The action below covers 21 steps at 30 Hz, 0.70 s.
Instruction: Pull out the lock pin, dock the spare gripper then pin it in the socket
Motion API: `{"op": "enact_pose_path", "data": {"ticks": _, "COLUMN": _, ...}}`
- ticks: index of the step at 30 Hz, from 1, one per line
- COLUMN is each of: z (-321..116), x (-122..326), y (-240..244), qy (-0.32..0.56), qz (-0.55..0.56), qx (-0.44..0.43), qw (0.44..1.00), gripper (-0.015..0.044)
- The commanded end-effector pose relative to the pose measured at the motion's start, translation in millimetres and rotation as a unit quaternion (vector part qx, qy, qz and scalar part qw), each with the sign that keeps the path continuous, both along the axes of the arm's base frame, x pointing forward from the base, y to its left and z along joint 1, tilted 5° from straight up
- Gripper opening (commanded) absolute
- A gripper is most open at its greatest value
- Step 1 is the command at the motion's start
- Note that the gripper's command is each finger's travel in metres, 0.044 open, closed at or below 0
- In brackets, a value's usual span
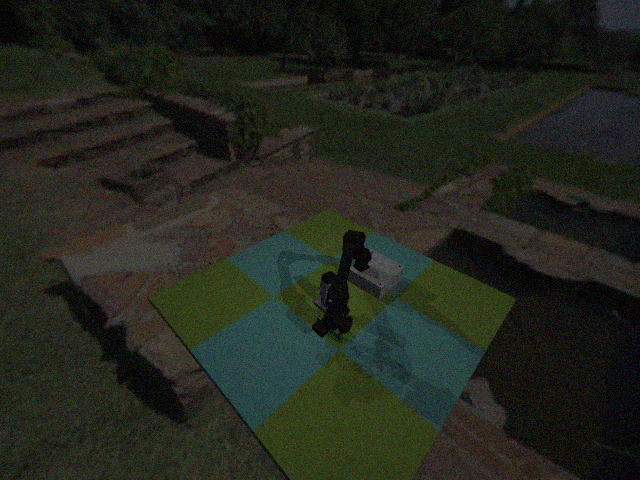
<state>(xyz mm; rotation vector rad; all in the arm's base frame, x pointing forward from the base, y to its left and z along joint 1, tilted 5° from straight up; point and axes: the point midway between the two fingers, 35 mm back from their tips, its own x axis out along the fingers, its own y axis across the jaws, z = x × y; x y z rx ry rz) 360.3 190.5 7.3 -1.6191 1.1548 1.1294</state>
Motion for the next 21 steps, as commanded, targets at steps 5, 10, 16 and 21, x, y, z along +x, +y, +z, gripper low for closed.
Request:
{"op": "enact_pose_path", "data": {"ticks": 5, "z": 4, "x": 0, "y": 1, "qy": 0.001, "qz": 0.002, "qx": 0.001, "qw": 1.0, "gripper": 0.0}}
{"op": "enact_pose_path", "data": {"ticks": 10, "z": 22, "x": -1, "y": 1, "qy": 0.001, "qz": 0.002, "qx": 0.001, "qw": 1.0, "gripper": 0.0}}
{"op": "enact_pose_path", "data": {"ticks": 16, "z": 49, "x": -4, "y": 0, "qy": 0.001, "qz": 0.002, "qx": 0.001, "qw": 1.0, "gripper": 0.0}}
{"op": "enact_pose_path", "data": {"ticks": 21, "z": 68, "x": -8, "y": -2, "qy": 0.001, "qz": 0.002, "qx": 0.001, "qw": 1.0, "gripper": 0.0}}
